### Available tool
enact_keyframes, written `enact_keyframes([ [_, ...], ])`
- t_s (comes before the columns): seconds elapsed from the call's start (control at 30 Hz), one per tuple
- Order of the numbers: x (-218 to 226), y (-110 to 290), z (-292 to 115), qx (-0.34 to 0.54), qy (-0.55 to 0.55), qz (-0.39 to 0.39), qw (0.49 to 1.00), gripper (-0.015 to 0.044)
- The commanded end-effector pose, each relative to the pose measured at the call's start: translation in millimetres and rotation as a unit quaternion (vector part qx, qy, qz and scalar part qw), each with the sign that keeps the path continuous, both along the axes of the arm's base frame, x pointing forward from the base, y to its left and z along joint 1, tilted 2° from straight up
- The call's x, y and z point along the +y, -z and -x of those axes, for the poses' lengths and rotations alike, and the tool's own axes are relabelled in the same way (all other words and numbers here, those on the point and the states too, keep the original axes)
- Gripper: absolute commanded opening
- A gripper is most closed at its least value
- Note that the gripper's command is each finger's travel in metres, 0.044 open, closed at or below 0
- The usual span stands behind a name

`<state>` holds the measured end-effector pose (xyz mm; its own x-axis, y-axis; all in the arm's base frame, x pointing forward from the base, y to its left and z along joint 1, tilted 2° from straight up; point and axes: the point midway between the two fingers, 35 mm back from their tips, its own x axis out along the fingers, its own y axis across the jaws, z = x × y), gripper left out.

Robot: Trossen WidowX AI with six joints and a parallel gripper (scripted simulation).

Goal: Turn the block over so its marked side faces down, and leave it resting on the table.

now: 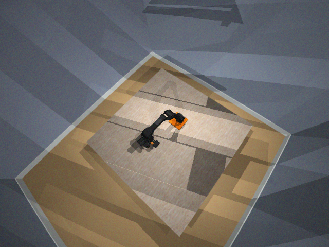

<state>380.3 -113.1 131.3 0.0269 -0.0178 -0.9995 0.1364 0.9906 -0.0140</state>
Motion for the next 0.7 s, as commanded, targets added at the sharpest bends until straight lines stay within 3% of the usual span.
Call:
enact_keyframes([
  [0.0,-0.4,7.7,-0.1,0.007,0.002,0.001,1.000,0.0440],
  [0.1,-0.2,33.0,-0.8,0.007,0.002,0.001,1.000,0.0440],
  [0.67,-0.8,62.2,-1.4,0.007,0.002,0.001,1.000,0.0440],
])
